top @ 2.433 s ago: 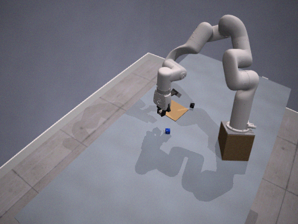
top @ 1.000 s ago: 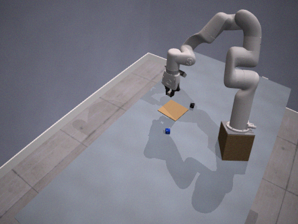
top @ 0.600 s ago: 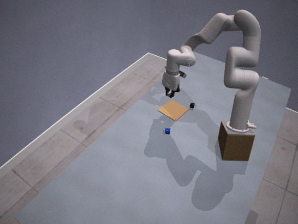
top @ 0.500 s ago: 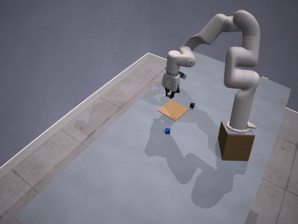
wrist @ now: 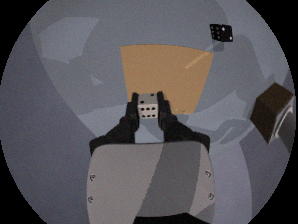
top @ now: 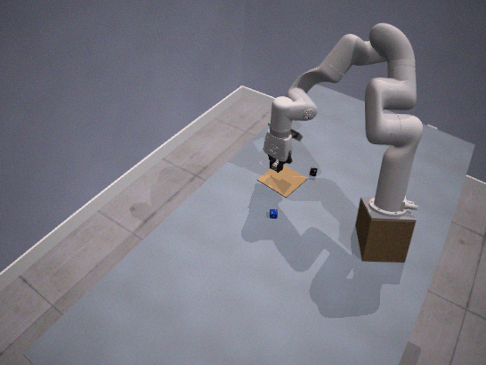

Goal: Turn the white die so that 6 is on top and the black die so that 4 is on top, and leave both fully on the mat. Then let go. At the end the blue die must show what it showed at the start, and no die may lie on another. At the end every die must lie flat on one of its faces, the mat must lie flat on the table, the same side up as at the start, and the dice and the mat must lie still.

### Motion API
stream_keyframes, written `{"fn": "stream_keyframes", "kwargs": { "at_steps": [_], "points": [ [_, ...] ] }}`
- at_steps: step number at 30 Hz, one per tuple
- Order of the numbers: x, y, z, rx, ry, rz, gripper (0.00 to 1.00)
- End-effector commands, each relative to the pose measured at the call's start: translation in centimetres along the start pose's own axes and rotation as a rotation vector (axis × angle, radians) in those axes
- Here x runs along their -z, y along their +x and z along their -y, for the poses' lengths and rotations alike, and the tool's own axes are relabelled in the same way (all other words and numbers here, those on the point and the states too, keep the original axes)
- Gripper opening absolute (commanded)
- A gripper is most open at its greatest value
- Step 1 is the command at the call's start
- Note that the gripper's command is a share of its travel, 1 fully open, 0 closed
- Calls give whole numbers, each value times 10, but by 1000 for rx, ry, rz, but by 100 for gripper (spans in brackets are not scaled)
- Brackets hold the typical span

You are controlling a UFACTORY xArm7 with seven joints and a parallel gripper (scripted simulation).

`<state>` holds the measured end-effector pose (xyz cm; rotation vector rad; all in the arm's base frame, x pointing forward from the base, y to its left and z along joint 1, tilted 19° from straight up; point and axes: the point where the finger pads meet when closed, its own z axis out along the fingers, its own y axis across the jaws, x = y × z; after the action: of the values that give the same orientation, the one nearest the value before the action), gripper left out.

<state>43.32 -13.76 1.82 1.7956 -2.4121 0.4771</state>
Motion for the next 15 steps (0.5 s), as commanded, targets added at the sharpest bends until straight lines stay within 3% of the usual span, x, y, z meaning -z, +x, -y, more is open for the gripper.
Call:
{"fn": "stream_keyframes", "kwargs": {
  "at_steps": [1, 15],
  "points": [
    [-14, -1, 3, -1, 9, -4, 21],
    [-24, -1, 3, -1, 9, -4, 21]
  ]
}}
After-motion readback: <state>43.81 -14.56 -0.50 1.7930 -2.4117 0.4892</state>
